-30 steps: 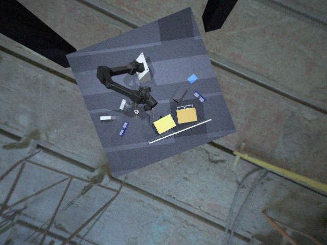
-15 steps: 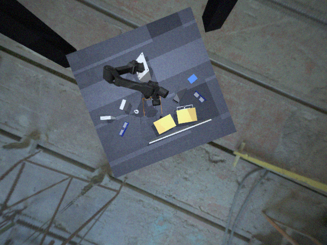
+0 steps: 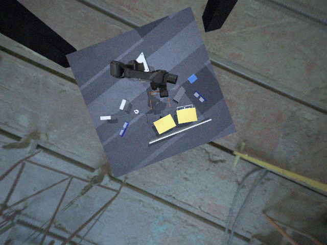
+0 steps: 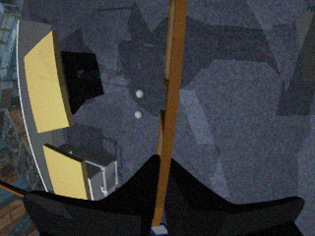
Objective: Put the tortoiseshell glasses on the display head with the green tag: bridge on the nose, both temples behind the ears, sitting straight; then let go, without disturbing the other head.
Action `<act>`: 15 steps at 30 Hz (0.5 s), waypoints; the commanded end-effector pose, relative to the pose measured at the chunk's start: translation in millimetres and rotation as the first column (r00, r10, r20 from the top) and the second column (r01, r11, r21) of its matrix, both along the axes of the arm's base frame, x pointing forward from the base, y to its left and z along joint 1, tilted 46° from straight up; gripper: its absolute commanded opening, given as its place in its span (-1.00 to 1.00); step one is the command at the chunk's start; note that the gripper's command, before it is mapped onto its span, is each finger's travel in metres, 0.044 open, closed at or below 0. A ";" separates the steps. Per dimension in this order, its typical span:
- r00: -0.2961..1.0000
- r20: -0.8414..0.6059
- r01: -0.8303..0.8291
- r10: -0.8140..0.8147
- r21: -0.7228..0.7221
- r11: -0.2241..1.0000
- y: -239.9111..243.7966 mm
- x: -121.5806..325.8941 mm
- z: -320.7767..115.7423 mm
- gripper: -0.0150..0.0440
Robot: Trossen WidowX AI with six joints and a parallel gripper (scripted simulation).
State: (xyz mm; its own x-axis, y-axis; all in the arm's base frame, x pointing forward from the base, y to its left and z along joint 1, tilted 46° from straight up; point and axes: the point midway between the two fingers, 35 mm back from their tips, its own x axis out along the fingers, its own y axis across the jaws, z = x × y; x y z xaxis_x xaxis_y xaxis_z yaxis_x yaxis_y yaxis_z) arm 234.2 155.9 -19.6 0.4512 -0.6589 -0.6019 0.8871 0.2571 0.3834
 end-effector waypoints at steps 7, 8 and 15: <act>0.993 0.070 -0.094 0.094 -0.011 0.996 33.6 -31.8 -23.5 -0.49; 0.992 0.077 -0.103 0.104 -0.012 0.995 36.4 -35.3 -25.8 -0.49; 0.977 0.127 -0.171 0.172 -0.015 0.985 53.6 -60.6 -41.9 -0.49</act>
